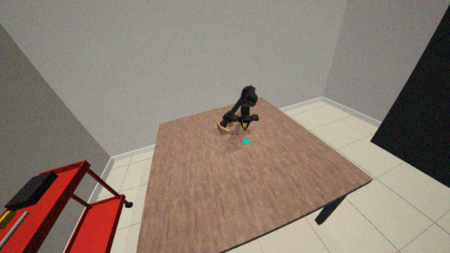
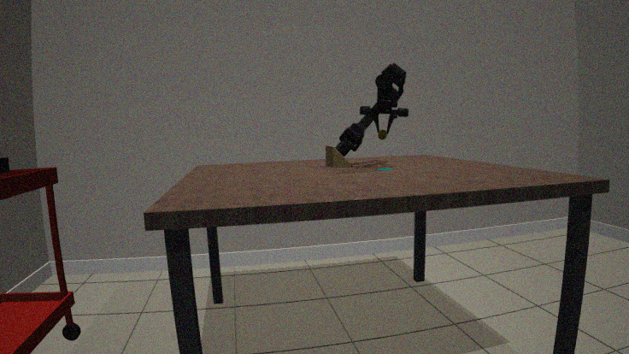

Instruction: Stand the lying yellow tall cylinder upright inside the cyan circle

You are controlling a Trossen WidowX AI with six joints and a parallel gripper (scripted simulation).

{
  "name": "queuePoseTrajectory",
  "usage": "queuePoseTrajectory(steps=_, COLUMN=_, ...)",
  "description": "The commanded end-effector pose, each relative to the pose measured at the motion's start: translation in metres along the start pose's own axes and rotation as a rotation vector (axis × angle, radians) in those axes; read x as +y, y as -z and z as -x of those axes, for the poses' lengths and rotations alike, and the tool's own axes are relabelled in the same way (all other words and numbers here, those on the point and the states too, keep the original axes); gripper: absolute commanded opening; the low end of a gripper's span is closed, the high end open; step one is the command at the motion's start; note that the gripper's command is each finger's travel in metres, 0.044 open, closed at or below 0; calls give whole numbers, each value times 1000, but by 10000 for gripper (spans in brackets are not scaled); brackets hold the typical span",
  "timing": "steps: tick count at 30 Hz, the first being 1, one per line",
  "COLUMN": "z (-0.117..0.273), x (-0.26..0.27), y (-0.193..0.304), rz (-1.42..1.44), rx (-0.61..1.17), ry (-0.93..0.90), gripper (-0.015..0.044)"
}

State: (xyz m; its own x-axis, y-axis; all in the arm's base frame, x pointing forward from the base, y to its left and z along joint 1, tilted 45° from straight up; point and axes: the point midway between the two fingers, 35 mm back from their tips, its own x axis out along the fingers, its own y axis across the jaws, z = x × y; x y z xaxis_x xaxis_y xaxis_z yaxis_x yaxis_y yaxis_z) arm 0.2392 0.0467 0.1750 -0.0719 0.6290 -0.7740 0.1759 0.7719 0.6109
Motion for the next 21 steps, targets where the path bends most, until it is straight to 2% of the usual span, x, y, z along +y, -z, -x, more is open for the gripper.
queuePoseTrajectory(steps=1, z=-3, x=-2, y=3, rz=-1, rx=-2, ry=27, gripper=105)
queuePoseTrajectory(steps=21, z=-13, x=-6, y=11, rz=22, rx=-45, ry=142, gripper=105)
